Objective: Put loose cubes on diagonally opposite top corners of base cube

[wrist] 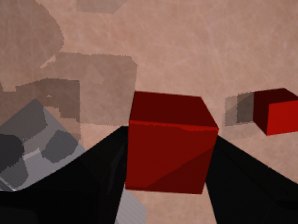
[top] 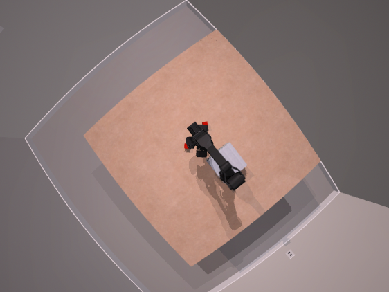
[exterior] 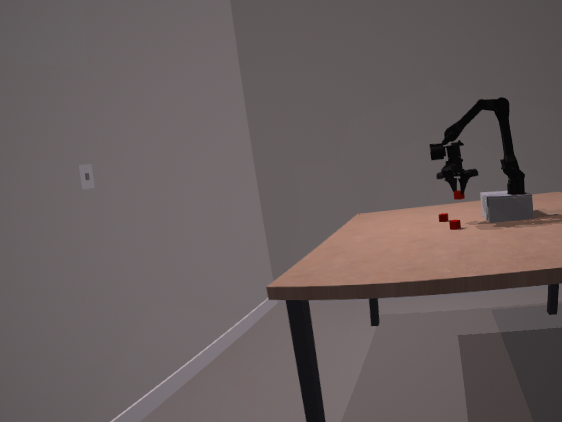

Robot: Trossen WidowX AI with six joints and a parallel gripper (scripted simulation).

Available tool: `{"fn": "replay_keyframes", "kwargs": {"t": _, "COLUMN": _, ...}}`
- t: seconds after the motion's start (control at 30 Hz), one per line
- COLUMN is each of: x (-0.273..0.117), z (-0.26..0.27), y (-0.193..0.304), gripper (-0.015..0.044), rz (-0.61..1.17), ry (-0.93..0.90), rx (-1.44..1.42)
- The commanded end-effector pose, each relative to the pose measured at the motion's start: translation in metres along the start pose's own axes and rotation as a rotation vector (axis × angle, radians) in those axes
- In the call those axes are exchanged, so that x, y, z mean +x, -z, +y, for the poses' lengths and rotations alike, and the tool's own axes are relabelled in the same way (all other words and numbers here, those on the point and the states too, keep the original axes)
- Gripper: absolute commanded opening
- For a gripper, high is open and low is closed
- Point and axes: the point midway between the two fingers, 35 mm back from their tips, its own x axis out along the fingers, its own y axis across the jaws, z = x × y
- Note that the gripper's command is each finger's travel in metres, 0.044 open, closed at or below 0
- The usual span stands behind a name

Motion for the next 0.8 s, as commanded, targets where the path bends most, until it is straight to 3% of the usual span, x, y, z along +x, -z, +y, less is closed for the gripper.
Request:
{"fn": "replay_keyframes", "kwargs": {"t": 0.0, "x": 0.001, "z": -0.001, "y": -0.009, "gripper": 0.0105, "rz": 0.001, "ry": 0.005, "rx": 0.057}}
{"fn": "replay_keyframes", "kwargs": {"t": 0.77, "x": 0.026, "z": 0.011, "y": -0.074, "gripper": 0.0105, "rz": -0.006, "ry": 0.001, "rx": 0.516}}
